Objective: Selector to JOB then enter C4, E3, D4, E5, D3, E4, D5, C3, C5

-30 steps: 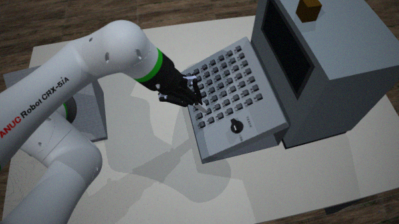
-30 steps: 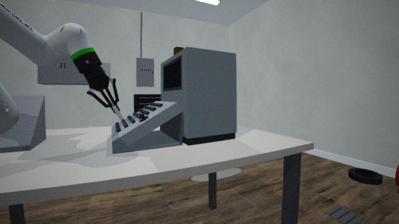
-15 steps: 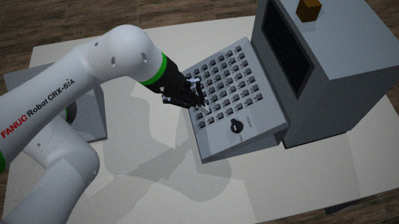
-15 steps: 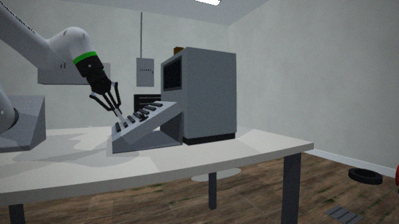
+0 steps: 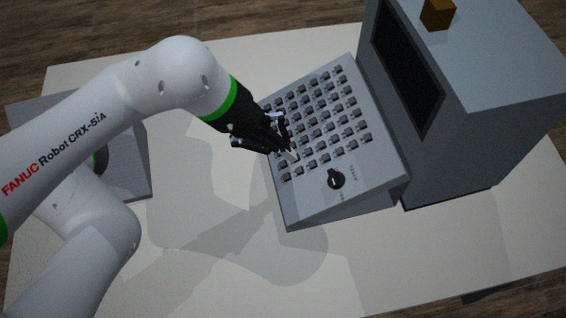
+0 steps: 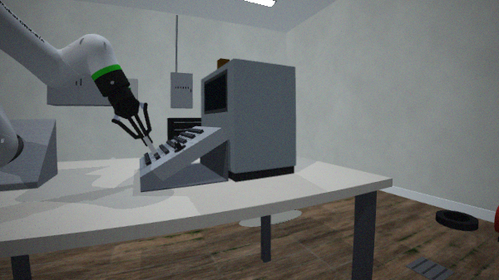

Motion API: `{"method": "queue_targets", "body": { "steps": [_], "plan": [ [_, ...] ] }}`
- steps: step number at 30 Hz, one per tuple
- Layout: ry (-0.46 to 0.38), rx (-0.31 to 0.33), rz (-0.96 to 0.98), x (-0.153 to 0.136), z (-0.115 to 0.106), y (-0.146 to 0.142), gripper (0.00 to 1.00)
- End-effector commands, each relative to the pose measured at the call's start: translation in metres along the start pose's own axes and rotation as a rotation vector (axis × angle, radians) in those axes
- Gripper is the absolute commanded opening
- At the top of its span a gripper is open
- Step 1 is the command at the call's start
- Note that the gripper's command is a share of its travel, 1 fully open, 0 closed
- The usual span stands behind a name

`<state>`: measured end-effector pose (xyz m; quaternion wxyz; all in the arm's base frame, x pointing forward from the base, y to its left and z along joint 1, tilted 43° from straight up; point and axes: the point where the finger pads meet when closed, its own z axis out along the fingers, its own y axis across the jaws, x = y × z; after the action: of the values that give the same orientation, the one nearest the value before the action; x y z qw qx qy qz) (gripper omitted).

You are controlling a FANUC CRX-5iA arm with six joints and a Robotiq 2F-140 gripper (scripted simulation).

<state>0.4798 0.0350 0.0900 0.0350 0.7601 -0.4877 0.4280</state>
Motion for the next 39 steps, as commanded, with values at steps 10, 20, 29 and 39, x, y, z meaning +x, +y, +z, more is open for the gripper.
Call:
{"method": "queue_targets", "body": {
  "steps": [10, 20, 29, 39],
  "plan": [
    [0.000, 0.000, 0.000, 0.000, 0.001, 0.000, 0.00],
    [0.000, 0.000, 0.000, 0.000, 0.004, 0.000, 0.00],
    [0.000, 0.000, 0.000, 0.000, 0.009, 0.000, 0.00],
    [0.000, 0.000, 0.000, 0.000, 0.013, 0.000, 0.00]
  ]
}}
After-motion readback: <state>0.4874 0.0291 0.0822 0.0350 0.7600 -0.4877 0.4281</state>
